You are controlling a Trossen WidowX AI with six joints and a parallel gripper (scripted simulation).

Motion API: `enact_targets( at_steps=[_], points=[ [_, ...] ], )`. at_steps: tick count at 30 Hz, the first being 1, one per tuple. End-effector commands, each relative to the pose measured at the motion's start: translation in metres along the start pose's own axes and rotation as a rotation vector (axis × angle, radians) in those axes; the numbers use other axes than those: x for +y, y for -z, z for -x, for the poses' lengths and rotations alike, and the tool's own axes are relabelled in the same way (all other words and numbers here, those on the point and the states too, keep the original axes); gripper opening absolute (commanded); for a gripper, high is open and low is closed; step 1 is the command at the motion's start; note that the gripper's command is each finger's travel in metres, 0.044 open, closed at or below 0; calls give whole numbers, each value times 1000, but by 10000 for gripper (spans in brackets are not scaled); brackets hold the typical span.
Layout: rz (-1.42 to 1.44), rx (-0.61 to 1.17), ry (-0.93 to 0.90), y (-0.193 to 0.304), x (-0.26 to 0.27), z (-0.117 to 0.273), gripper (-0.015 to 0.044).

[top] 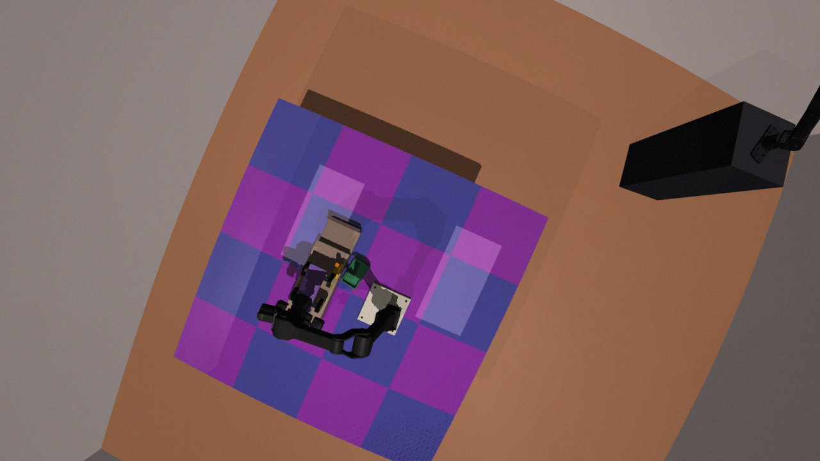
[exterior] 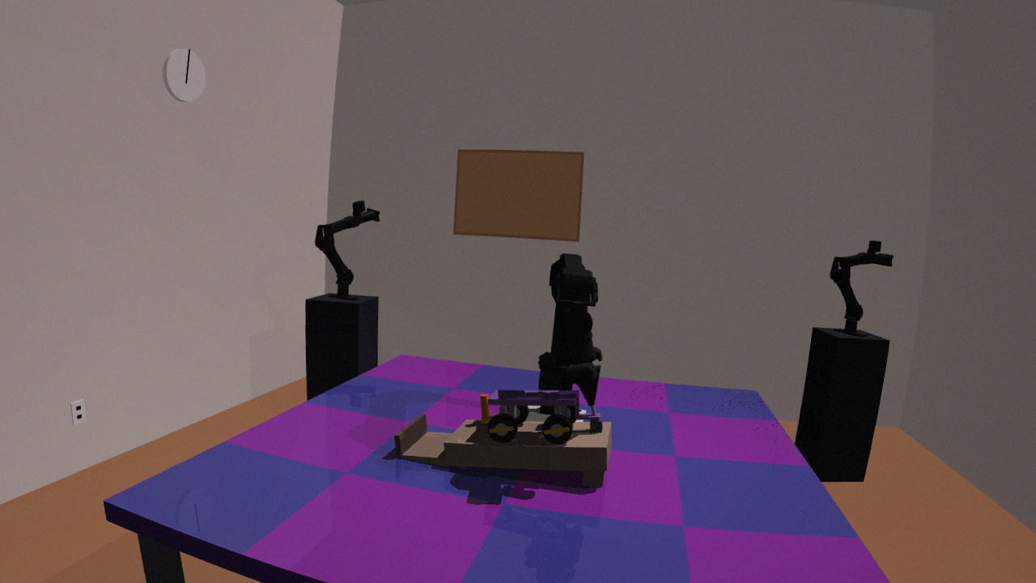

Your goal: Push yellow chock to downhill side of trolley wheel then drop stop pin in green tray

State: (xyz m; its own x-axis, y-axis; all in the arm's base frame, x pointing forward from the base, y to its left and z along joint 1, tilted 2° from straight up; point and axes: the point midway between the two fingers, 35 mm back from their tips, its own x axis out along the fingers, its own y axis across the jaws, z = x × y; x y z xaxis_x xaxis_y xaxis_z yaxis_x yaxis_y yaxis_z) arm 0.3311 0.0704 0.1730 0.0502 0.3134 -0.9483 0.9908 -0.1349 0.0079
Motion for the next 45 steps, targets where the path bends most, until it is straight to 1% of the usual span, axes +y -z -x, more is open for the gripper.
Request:
enact_targets(
  at_steps=[1,39,45],
  points=[
    [6,4,-4,1,0,5,0],
    [6,4,-4,7,1,31,0],
    [6,5,-4,18,1,29,0]
  ],
)
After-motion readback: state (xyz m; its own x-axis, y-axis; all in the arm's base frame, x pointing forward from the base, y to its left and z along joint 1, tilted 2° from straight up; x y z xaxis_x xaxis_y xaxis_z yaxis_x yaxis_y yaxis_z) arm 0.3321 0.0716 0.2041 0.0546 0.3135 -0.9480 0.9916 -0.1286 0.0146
